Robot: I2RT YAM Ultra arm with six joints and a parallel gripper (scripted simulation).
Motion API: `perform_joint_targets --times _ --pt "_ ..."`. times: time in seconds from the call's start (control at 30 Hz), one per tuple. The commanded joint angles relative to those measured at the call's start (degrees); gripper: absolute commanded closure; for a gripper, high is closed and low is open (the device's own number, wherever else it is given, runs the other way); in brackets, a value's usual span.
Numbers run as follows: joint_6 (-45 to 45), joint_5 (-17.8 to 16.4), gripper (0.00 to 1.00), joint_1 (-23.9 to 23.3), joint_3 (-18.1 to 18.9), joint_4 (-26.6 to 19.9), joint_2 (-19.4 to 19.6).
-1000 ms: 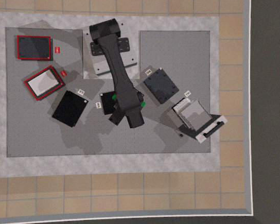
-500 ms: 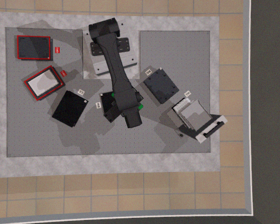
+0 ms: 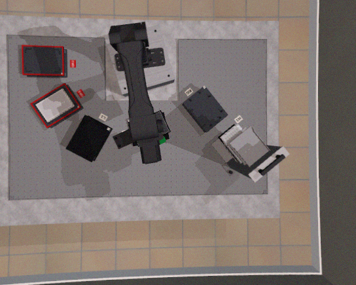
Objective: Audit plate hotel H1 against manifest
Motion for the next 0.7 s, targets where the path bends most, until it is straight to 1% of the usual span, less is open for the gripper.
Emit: perform_joint_targets --times 0.0,0.1,0.17,0.23,0.3,0.67 --pt "3.4 0.0 0.14 -1.9 0.1 0.1 -1.7" --pt "5.3 -0.1 0.14 -3.9 -0.2 0.1 -1.9" --pt "8.0 -0.1 0.14 -3.9 -0.2 0.1 -1.9" --pt "8.0 -0.1 0.14 -3.9 -0.2 0.1 -1.9" --pt "9.4 -0.1 0.14 -3.9 -1.5 1.3 -2.1" --pt "9.6 -0.1 0.14 -3.7 -8.0 8.0 -1.9"
